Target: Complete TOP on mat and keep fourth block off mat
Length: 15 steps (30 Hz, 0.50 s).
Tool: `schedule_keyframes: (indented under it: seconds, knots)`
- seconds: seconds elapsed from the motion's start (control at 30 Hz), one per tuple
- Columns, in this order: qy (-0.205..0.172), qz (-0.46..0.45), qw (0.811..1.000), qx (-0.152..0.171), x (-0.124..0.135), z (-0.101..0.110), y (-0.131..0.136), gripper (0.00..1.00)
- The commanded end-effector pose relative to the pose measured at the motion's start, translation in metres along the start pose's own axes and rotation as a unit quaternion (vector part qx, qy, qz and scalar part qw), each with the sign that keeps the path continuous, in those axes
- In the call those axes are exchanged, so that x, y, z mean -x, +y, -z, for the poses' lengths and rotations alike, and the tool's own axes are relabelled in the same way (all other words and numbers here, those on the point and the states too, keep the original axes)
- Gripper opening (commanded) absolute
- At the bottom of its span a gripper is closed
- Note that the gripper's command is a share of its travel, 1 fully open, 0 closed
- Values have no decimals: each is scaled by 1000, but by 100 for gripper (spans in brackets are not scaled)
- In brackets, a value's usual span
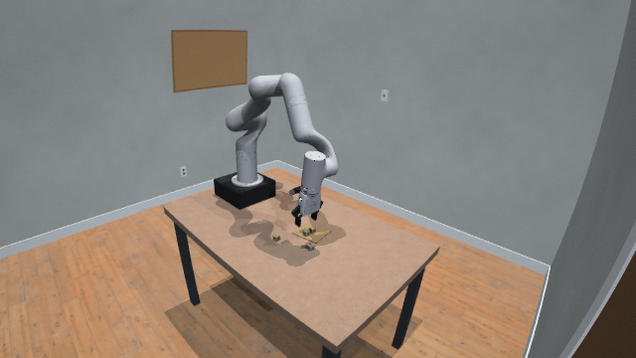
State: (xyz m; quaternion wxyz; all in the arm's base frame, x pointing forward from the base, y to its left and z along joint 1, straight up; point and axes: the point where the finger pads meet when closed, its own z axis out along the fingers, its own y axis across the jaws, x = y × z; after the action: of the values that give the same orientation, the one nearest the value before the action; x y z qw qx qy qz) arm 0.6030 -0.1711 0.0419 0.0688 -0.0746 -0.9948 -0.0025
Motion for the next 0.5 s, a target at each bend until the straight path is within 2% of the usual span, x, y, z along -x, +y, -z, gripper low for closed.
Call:
schedule_keyframes:
  seconds: [0.0,0.47]
  knots:
    - [-63,-9,998,3,24,12,10,100]
    - [-67,-10,998,3,26,13,11,100]
